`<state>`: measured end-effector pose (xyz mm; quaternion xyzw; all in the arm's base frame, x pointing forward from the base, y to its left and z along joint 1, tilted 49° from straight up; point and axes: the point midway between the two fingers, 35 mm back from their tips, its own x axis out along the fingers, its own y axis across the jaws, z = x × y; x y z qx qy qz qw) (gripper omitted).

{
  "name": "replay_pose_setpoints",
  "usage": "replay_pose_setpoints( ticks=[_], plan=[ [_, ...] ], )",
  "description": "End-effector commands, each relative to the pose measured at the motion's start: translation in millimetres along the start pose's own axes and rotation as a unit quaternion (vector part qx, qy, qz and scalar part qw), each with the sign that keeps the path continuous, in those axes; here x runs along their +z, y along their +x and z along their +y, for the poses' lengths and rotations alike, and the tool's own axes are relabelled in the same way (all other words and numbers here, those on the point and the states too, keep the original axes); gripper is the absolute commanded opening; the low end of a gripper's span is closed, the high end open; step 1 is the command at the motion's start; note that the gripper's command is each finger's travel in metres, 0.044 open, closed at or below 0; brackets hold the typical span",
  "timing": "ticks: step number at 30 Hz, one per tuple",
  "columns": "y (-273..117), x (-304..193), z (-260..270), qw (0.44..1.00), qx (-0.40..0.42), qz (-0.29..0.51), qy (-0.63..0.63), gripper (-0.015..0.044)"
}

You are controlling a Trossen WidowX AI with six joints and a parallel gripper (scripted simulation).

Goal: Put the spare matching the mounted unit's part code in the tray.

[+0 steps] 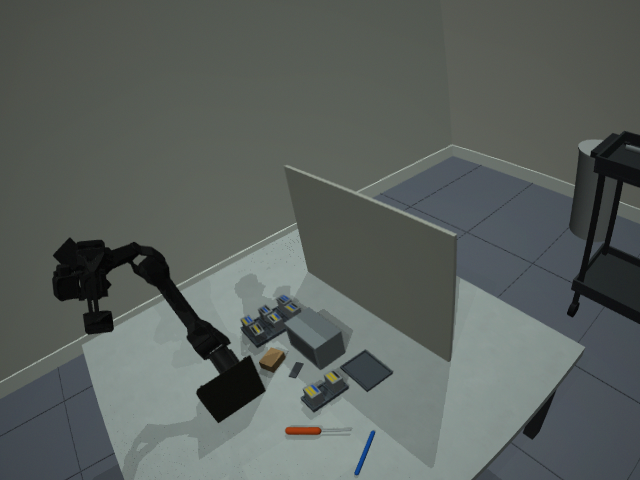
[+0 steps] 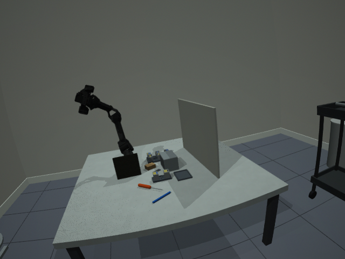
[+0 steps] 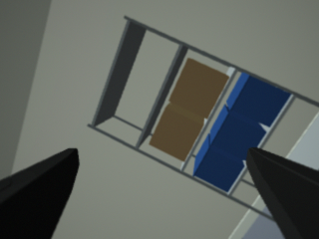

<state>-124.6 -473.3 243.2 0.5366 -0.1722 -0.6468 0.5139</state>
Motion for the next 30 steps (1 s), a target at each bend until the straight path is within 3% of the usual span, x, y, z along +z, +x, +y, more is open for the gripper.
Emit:
replay_pose_setpoints(
  ticks=[1,10,21,30],
  plan=[
    [29,-63,14,0.994,-0.004,0.093,-0.065,0.044],
    [55,-211,38,0.942,0.001,0.271,-0.196,0.044],
    [35,-351,34,0.838,0.001,0.436,-0.329,0.044],
    [-20,-478,17,0.659,0.041,0.588,-0.466,0.044]
  ],
)
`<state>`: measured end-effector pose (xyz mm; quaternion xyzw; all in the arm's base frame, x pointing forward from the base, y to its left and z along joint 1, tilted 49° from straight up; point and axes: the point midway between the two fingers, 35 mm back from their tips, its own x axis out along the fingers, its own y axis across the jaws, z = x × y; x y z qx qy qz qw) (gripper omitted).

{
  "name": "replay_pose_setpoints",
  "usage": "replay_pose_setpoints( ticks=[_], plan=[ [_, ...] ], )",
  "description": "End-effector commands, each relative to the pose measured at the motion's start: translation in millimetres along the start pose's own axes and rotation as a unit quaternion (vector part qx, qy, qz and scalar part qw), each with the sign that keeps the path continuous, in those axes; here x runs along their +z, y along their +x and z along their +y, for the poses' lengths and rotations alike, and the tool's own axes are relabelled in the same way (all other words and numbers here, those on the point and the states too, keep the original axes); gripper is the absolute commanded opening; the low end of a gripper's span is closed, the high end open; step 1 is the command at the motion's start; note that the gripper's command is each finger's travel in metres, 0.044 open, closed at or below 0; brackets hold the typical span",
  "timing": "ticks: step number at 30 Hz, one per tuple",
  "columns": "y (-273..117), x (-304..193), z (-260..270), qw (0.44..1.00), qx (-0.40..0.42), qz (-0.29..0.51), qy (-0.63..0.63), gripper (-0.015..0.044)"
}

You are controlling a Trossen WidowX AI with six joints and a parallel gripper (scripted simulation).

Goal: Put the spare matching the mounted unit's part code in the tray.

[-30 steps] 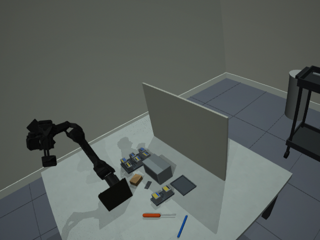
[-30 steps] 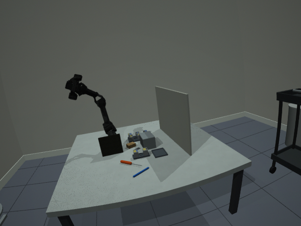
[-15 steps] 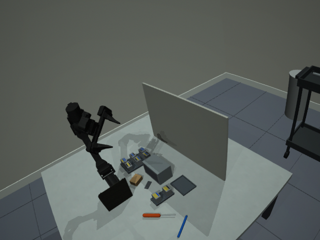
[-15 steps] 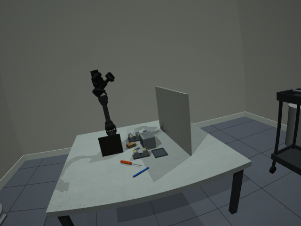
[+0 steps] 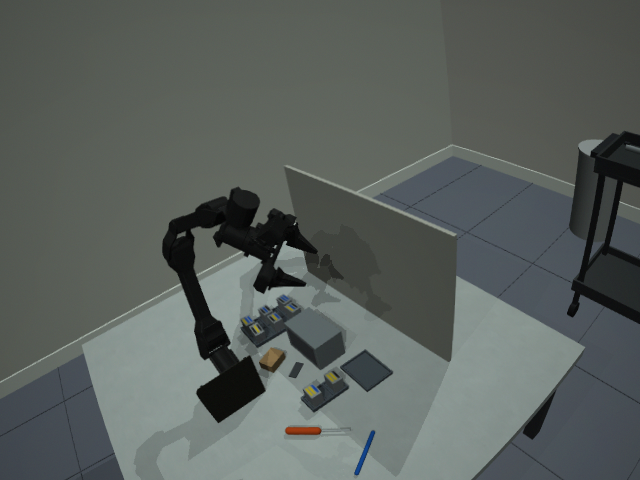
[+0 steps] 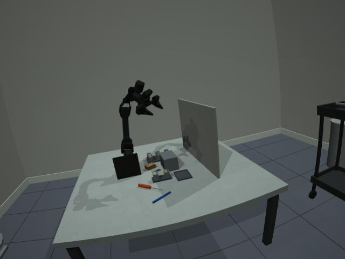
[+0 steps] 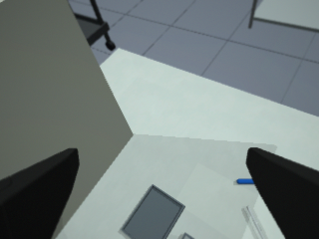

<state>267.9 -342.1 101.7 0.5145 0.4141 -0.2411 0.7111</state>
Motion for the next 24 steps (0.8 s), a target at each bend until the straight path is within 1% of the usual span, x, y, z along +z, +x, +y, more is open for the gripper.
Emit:
replay_pose_setpoints(
  ticks=[1,5,8,12,16,18,24],
  plan=[
    [36,-34,41,0.992,0.018,0.088,-0.088,0.044],
    [66,-76,80,0.966,0.04,0.178,-0.183,0.044],
    [86,-116,110,0.932,0.062,0.25,-0.257,0.044],
    [106,-174,143,0.87,0.094,0.341,-0.345,0.044],
    [118,-236,169,0.792,0.128,0.425,-0.419,0.044],
    [120,-255,176,0.766,0.139,0.449,-0.438,0.044],
    [121,-258,176,0.763,0.14,0.452,-0.44,0.044]
  ],
)
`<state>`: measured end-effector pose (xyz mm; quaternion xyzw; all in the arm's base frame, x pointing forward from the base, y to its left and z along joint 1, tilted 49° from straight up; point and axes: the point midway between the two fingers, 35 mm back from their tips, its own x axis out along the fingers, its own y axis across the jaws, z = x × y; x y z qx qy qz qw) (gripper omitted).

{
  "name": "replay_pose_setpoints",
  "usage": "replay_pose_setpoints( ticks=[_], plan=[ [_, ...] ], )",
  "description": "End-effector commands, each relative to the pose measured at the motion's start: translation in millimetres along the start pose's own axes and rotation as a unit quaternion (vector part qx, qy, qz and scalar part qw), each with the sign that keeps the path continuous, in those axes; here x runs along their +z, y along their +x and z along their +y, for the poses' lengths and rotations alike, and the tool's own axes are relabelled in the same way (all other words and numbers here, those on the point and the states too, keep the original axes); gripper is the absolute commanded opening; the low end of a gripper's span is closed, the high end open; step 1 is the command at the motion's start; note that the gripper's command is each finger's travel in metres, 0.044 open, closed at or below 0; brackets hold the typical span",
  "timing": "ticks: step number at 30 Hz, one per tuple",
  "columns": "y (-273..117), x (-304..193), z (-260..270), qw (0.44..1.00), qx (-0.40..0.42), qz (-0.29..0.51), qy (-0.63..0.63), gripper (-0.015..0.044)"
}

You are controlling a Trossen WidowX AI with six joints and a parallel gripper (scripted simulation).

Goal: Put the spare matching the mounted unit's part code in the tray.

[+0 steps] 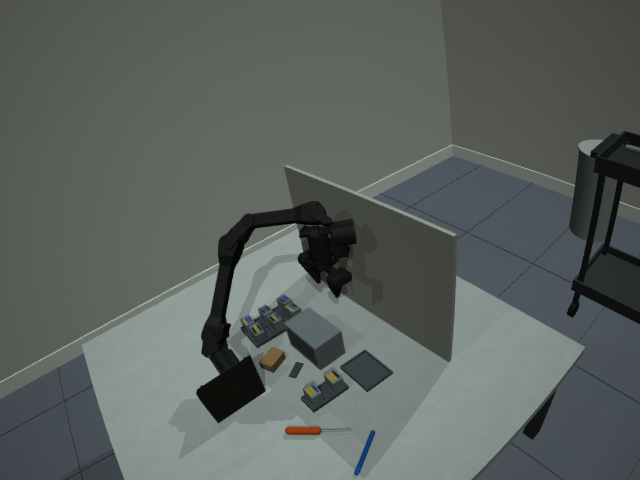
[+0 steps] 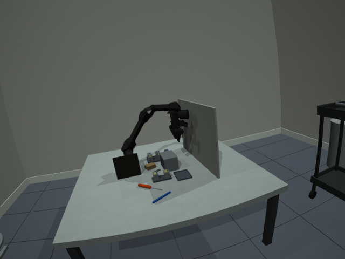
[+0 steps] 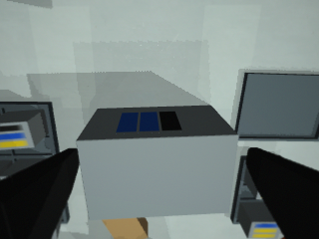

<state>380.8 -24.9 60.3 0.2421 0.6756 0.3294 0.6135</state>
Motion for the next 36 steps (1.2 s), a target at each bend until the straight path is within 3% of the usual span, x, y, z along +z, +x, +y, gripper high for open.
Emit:
replay_pose_setpoints(
  ticks=[1,13,16,21,28,34,36],
  plan=[
    [-5,-1,-2,1.0,0.004,-0.005,0.0,0.044],
    [-4,0,1,1.0,0.003,-0.005,-0.01,0.044],
    [6,3,45,0.988,-0.006,-0.004,-0.154,0.044],
    [27,-7,128,0.909,-0.013,-0.001,-0.416,0.044],
    [55,-53,229,0.689,0.002,-0.005,-0.724,0.044],
    [56,-55,232,0.681,0.003,-0.005,-0.732,0.044],
    [61,-55,231,0.681,0.003,-0.005,-0.732,0.0387]
  ],
)
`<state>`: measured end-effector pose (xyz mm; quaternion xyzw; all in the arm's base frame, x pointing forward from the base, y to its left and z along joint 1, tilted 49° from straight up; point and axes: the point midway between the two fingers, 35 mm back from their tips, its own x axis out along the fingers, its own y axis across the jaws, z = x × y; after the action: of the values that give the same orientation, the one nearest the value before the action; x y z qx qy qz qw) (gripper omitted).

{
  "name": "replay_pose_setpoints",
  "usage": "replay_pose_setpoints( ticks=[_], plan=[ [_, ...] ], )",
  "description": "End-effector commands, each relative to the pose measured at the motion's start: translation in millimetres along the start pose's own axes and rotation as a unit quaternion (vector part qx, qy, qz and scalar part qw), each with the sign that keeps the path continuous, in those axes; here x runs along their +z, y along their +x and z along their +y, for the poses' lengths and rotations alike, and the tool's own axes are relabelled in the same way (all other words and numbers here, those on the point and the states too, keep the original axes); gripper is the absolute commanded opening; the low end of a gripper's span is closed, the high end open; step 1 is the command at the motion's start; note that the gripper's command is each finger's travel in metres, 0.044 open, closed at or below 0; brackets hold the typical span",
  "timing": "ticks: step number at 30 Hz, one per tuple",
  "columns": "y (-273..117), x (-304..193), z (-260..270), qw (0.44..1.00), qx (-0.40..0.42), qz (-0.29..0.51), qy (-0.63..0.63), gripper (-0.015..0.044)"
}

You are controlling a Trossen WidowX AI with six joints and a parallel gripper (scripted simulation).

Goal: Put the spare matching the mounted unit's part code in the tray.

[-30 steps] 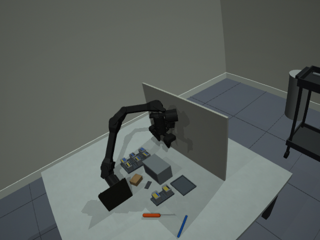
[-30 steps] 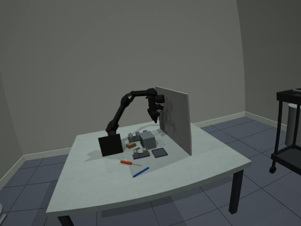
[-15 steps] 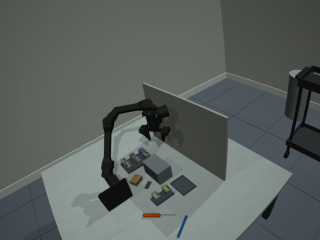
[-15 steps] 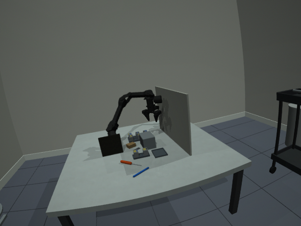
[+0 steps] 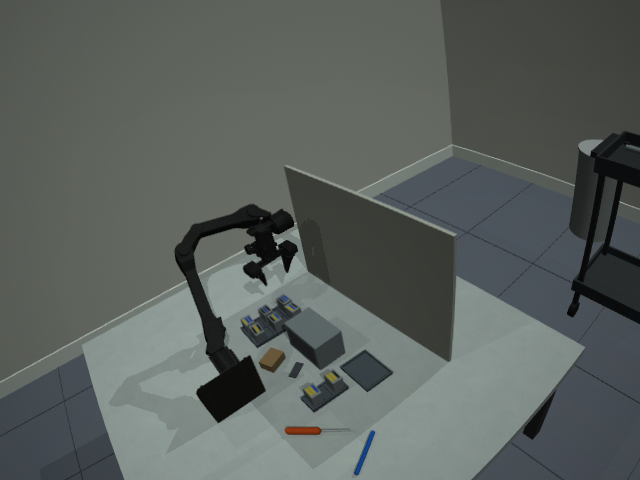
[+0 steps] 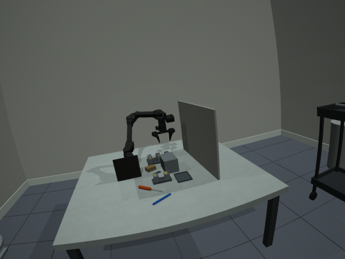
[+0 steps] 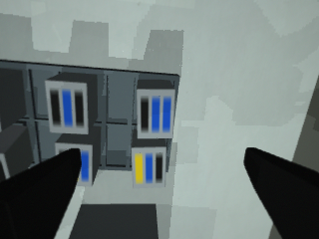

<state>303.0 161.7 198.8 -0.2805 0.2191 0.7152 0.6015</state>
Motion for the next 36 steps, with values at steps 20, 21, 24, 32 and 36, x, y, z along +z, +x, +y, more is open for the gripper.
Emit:
replay_pose_setpoints(
  ticks=[20,21,24,32,36],
  plan=[
    [52,-6,-1,1.0,0.004,-0.003,-0.005,0.03],
    [53,-6,-1,1.0,0.004,-0.003,-0.005,0.03],
    [58,-6,-1,1.0,0.004,-0.003,-0.005,0.03],
    [72,-6,-2,1.0,0.004,-0.002,-0.005,0.03],
    [78,-6,-2,1.0,0.004,-0.002,-0.005,0.03]
  ],
)
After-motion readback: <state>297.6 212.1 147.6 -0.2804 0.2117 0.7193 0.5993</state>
